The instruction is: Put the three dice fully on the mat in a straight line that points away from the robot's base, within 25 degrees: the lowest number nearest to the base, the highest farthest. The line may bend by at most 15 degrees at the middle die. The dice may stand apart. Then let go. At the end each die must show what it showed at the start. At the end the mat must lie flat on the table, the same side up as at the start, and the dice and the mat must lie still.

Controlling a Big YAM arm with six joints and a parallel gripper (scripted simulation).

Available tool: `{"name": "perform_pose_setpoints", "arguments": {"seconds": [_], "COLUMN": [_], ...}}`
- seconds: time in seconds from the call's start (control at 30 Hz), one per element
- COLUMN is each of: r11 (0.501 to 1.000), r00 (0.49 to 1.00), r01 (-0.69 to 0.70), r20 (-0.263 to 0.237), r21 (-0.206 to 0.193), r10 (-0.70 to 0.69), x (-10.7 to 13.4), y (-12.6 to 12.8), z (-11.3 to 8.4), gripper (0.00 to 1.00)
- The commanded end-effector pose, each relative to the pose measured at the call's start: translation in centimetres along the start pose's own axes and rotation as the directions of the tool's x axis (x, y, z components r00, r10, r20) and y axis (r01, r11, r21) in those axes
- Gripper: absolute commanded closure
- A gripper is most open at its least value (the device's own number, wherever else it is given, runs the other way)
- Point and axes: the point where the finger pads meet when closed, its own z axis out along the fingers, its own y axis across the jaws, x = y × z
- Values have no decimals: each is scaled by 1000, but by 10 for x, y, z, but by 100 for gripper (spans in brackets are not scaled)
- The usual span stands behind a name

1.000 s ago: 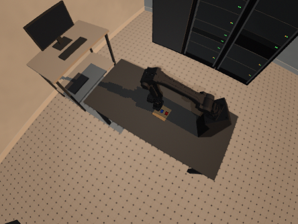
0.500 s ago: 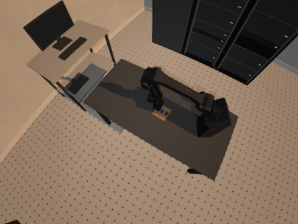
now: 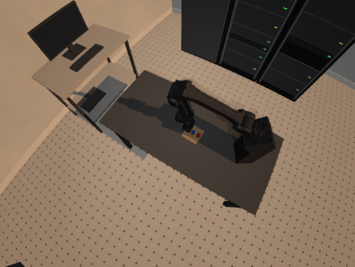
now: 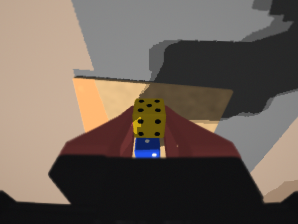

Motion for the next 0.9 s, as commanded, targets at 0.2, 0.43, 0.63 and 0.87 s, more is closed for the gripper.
{"name": "perform_pose_setpoints", "arguments": {"seconds": [0.2,0.43,0.63,0.87], "r11": [1000,1000,1000,1000], "r00": [1000,1000,1000,1000], "r01": [9,10,10,10], "r20": [20,20,20,20], "r21": [-5,-5,-5,-5], "r10": [-9,-10,-10,-10], "x": [-14,-12,-12,-12], "y": [9,9,9,9], "z": [-6,-6,-6,-6], "gripper": [80,80,80,80]}}
